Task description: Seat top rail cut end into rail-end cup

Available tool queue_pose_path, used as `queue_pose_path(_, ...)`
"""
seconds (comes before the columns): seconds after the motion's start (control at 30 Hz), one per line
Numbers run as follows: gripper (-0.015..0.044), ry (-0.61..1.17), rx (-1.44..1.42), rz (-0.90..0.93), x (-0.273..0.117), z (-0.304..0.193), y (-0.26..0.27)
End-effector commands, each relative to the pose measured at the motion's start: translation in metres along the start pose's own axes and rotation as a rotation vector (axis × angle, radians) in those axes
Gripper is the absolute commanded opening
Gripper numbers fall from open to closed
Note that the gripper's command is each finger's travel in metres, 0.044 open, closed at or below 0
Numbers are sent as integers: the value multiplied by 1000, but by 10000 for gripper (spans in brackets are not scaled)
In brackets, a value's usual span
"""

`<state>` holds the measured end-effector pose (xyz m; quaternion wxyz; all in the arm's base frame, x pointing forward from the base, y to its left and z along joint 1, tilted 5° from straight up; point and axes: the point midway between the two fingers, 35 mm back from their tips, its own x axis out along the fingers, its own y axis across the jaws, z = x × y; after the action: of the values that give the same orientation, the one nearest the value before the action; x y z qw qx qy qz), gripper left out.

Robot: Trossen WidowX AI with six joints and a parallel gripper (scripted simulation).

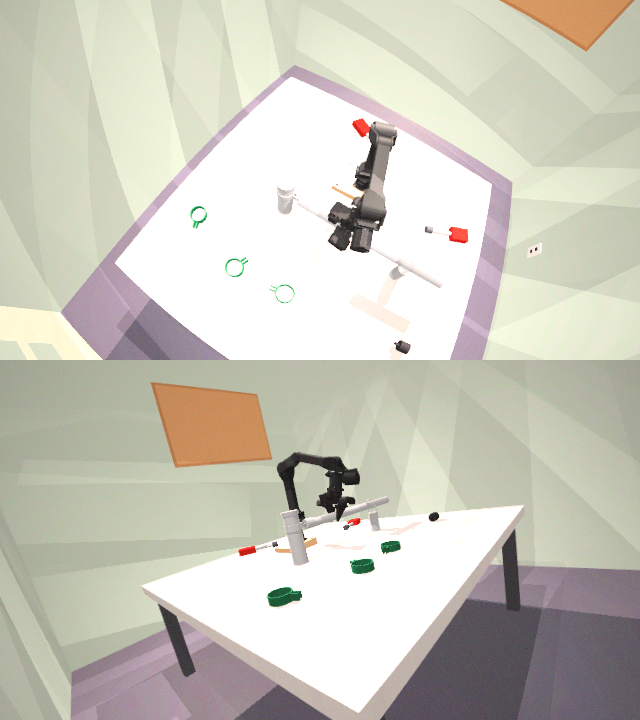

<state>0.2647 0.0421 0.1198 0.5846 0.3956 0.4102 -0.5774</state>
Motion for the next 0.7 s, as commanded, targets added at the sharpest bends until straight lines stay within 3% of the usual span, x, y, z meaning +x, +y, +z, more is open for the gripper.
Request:
queue_pose_path(0.0,0,-18,4,3,-2,7,-1)
queue_pose_path(0.67,0,-1,0,0,1,9,0)
